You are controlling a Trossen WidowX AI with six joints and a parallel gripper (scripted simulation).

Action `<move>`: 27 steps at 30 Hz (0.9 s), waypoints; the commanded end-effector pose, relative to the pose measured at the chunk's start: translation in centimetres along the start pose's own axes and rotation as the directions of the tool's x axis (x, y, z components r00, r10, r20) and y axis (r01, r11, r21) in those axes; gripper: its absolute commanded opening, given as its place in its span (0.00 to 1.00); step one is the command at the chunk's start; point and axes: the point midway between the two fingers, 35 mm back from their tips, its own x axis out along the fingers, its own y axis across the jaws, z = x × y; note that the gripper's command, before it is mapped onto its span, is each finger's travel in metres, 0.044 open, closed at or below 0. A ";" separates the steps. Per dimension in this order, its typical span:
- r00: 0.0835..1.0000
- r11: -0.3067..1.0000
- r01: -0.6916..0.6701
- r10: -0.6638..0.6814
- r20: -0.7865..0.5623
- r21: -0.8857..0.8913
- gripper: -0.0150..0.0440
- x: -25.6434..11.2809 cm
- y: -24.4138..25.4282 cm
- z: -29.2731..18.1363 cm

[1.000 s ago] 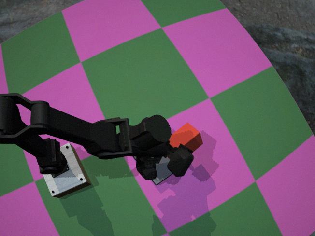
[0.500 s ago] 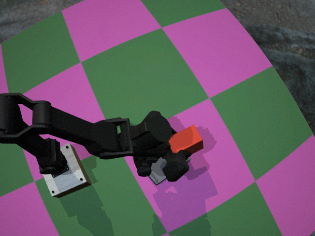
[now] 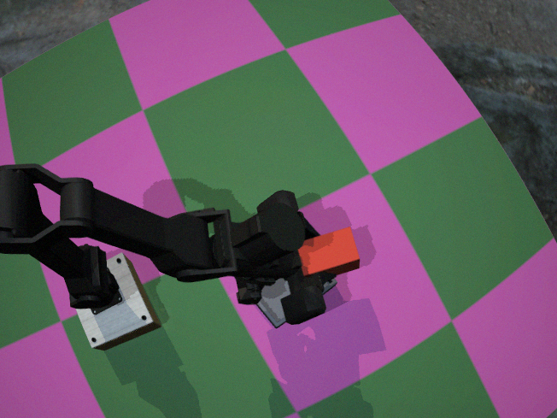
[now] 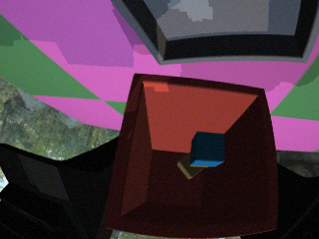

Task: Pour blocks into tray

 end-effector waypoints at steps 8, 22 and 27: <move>0.998 1.000 -0.011 0.011 -0.059 0.010 0.25 0.5 0.1 -0.1; 0.986 1.000 -0.022 0.024 -0.164 0.011 0.25 1.0 0.1 -0.1; 0.979 1.000 -0.026 0.028 -0.201 0.012 0.25 1.0 0.1 -0.1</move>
